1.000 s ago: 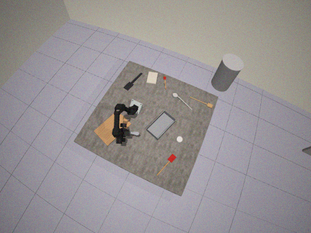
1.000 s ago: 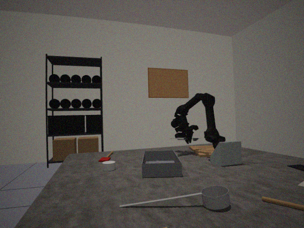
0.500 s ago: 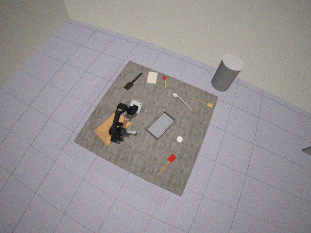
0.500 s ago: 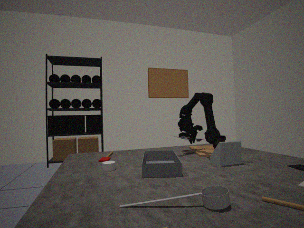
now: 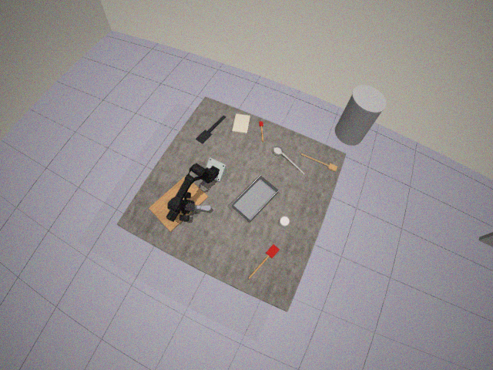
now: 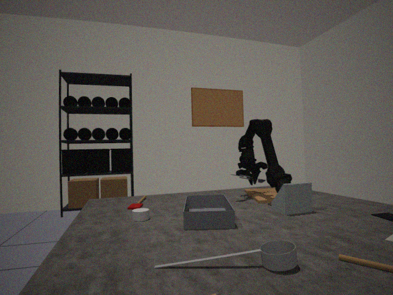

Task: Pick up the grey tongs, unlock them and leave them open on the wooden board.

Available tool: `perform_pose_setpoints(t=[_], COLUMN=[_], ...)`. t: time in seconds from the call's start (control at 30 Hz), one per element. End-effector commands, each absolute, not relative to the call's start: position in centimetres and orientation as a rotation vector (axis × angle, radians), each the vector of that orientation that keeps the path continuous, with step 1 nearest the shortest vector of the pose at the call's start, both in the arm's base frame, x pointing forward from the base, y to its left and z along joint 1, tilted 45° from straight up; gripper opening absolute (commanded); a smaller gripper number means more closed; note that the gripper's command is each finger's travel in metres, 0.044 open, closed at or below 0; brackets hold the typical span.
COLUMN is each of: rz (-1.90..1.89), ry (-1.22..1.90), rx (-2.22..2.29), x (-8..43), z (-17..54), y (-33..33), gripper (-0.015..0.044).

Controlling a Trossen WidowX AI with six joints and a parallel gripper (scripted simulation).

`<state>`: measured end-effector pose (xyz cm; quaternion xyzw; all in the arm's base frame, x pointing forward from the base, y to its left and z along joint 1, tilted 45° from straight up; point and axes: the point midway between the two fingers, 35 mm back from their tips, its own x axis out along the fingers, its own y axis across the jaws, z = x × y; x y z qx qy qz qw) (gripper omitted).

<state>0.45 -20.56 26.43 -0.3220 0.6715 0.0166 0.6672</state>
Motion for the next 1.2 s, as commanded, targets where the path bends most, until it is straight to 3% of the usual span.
perform_pose_setpoints(t=[0.0, 1.17], rz=[0.027, -0.084], ry=[1.506, 1.574], rx=[-0.762, -1.057], x=[-0.3, -7.5], z=[26.7, 29.3], y=[-20.4, -19.4], gripper=[-0.0150, -0.0150])
